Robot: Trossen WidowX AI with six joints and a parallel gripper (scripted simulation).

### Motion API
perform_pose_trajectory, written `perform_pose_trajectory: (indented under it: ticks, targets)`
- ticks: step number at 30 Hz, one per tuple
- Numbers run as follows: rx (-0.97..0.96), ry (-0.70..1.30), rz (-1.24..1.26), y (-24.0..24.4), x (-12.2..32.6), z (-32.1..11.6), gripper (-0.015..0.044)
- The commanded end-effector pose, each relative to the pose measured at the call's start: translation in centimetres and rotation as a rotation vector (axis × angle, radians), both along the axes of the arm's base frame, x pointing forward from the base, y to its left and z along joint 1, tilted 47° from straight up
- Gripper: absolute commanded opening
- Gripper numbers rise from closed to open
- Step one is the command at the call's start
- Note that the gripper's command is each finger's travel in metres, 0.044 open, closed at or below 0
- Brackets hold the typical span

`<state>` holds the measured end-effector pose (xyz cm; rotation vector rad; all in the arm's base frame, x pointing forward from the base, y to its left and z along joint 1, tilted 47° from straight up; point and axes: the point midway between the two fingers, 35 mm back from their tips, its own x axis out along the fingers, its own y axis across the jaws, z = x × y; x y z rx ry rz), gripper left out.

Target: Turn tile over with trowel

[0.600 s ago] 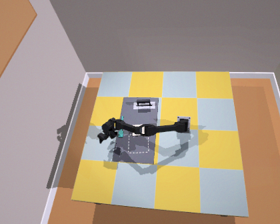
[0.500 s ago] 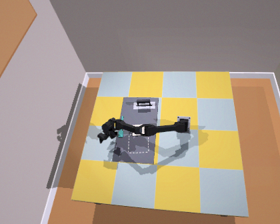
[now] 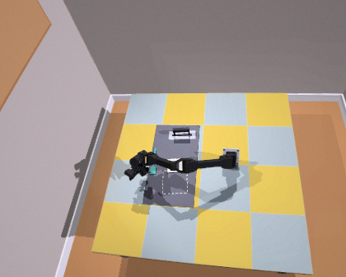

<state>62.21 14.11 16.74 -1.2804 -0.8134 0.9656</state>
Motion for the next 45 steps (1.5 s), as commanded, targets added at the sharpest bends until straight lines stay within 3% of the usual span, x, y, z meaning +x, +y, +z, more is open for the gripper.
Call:
perform_pose_trajectory:
  ticks: [1,3,7,22,26,45]
  targets:
    - [0.0,0.0,0.0,0.0,0.0,0.0,0.01]
    - [0.0,0.0,0.0,0.0,0.0,0.0,0.01]
    - [0.0,0.0,0.0,0.0,0.0,0.0,0.0]
    - [0.0,0.0,0.0,0.0,0.0,0.0,0.0]
    - [0.0,0.0,0.0,0.0,0.0,0.0,0.01]
    - [0.0,0.0,0.0,0.01,0.0,0.0,0.01]
